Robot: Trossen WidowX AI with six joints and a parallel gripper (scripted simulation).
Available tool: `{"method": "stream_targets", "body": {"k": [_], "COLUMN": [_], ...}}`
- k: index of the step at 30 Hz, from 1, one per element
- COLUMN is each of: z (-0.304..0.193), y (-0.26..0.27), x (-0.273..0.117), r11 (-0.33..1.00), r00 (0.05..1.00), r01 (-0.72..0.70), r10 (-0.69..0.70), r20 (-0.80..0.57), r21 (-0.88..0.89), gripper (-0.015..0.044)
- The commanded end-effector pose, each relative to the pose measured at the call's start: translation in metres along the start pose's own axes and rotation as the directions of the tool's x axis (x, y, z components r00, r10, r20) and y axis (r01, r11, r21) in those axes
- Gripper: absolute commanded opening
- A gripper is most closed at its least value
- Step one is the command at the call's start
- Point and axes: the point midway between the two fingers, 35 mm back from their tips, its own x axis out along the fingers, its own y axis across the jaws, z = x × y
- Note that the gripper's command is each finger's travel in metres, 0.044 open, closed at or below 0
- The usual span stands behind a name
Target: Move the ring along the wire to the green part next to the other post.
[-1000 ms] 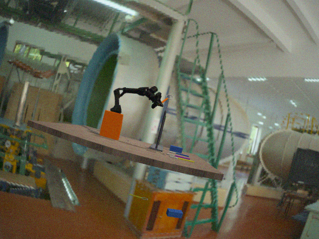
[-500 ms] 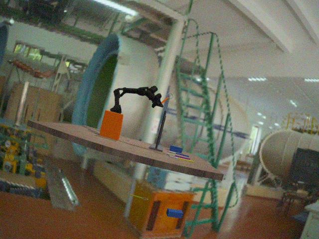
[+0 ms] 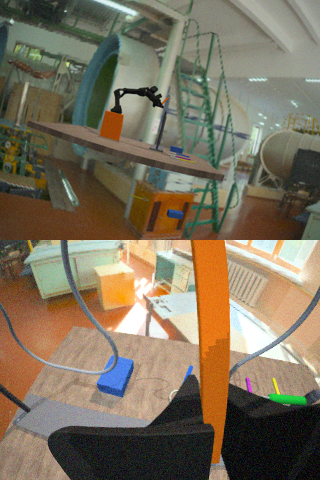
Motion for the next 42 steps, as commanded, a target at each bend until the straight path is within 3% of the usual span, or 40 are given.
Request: {"method": "stream_targets", "body": {"k": [1,42], "z": [-0.003,0.002], "y": [0.001,0.019], "x": [0.001,0.001], "r11": [0.999,0.848], "r00": [1.0,0.964], "r01": [-0.021,-0.265], "r10": [0.021,0.236], "r20": [0.001,0.119], "r21": [0.045,0.46], "gripper": [-0.015,-0.015]}}
